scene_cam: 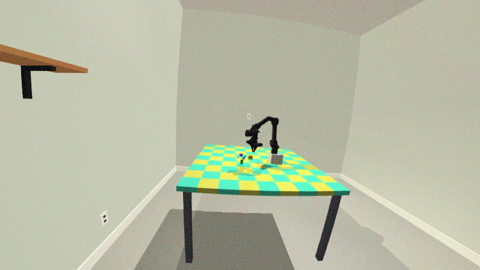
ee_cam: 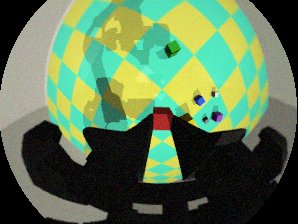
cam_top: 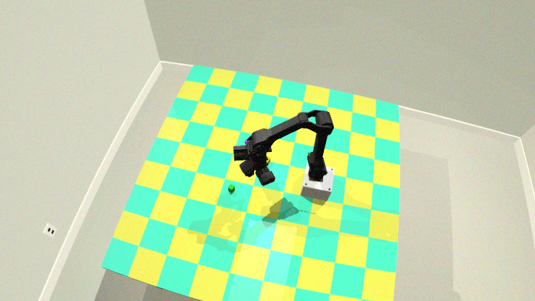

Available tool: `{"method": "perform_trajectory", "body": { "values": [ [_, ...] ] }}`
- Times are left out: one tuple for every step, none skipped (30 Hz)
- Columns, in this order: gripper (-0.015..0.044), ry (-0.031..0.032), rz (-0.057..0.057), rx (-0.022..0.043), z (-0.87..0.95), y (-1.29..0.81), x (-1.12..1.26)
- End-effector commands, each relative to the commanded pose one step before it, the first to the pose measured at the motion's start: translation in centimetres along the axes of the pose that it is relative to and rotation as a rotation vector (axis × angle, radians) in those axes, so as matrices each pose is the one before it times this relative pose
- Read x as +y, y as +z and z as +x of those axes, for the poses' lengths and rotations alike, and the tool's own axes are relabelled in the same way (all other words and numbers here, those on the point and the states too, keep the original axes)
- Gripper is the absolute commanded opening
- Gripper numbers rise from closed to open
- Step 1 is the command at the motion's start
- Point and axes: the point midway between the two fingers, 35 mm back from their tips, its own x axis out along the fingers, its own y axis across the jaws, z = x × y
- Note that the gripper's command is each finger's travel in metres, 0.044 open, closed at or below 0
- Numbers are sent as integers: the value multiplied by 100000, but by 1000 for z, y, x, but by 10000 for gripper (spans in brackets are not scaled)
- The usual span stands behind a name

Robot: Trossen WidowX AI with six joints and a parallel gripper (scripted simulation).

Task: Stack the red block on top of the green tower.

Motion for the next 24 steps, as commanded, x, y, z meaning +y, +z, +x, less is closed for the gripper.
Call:
{"method": "perform_trajectory", "body": {
  "values": [
    [0, 342, 82, -449, -286, 1361, -375],
    [0, 24, -53, 1, -57, 368, -112],
    [0, 24, -53, 1, -52, 367, -112],
    [0, 24, -53, 1, -47, 367, -111],
    [0, 24, -53, 1, -42, 366, -110],
    [0, -18, 21, -37, -46, 380, -100],
    [0, -18, 21, -37, -41, 380, -99],
    [0, -18, 21, -37, -36, 379, -97],
    [0, -17, 21, -37, -31, 379, -95],
    [0, -17, 21, -37, -27, 378, -93],
    [0, -17, 21, -37, -22, 377, -92],
    [0, -17, 21, -37, -17, 376, -90],
    [0, -17, 21, -37, -12, 375, -88],
    [0, -17, 21, -37, -8, 374, -86],
    [0, -17, 21, -37, -3, 373, -84],
    [0, -17, 21, -37, 2, 372, -83],
    [0, -17, 21, -37, 6, 371, -81],
    [0, -16, 21, -37, 11, 370, -79],
    [0, -16, 21, -37, 16, 369, -78],
    [0, -16, 21, -37, 20, 367, -76],
    [0, -16, 20, -36, 25, 366, -74],
    [0, -16, 20, -36, 29, 364, -72],
    [0, -16, 20, -36, 34, 362, -70],
    [0, -16, 20, -36, 39, 361, -68]
  ]
}}
